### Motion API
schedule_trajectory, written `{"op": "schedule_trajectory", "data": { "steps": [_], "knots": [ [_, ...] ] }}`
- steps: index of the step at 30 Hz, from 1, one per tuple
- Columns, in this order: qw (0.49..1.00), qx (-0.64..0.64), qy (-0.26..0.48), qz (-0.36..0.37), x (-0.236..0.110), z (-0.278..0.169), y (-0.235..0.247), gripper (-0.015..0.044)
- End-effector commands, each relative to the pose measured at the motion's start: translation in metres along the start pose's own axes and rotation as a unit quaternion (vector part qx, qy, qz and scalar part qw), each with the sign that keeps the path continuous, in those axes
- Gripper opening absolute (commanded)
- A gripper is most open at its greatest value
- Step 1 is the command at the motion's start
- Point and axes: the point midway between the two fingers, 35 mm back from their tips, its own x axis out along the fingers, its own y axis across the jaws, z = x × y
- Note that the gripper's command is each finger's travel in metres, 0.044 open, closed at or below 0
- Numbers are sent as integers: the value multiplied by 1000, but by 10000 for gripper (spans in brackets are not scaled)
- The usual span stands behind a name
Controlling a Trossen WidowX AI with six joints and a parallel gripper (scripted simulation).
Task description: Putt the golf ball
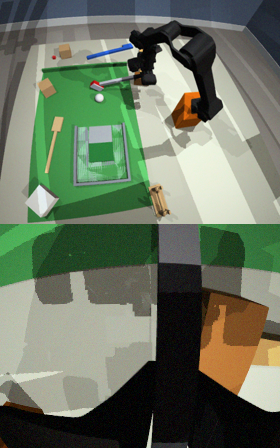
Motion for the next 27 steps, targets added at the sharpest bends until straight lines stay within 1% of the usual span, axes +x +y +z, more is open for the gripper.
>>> {"op": "schedule_trajectory", "data": {
  "steps": [1, 5, 7, 12, 15, 18, 23, 27],
  "knots": [
    [1000, -5, -2, 0, -4, 8, 50, 0],
    [1000, -6, -2, 3, -2, 3, 105, 0],
    [1000, -7, -2, 5, 0, 0, 122, 0],
    [1000, -7, -2, 5, 1, -1, 124, 0],
    [1000, -6, -2, 5, -6, 0, 123, 0],
    [1000, -6, -2, 4, -20, 1, 122, 0],
    [1000, -6, -1, 4, -55, 0, 122, 0],
    [1000, -6, -1, 4, -60, -1, 123, 0]
  ]
}}
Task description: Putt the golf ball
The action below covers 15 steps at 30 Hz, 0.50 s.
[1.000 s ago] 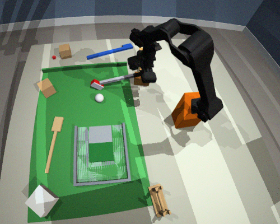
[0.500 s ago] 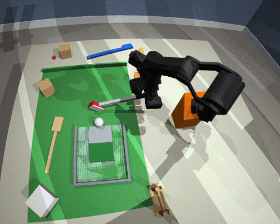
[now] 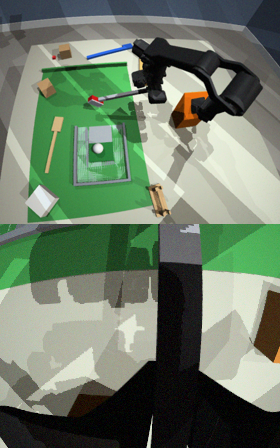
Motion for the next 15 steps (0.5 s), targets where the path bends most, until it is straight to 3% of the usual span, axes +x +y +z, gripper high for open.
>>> {"op": "schedule_trajectory", "data": {
  "steps": [1, 15],
  "knots": [
    [1000, -5, -4, -4, -12, 2, 0, 0],
    [1000, 0, -1, -1, -3, 0, 0, 0]
  ]
}}
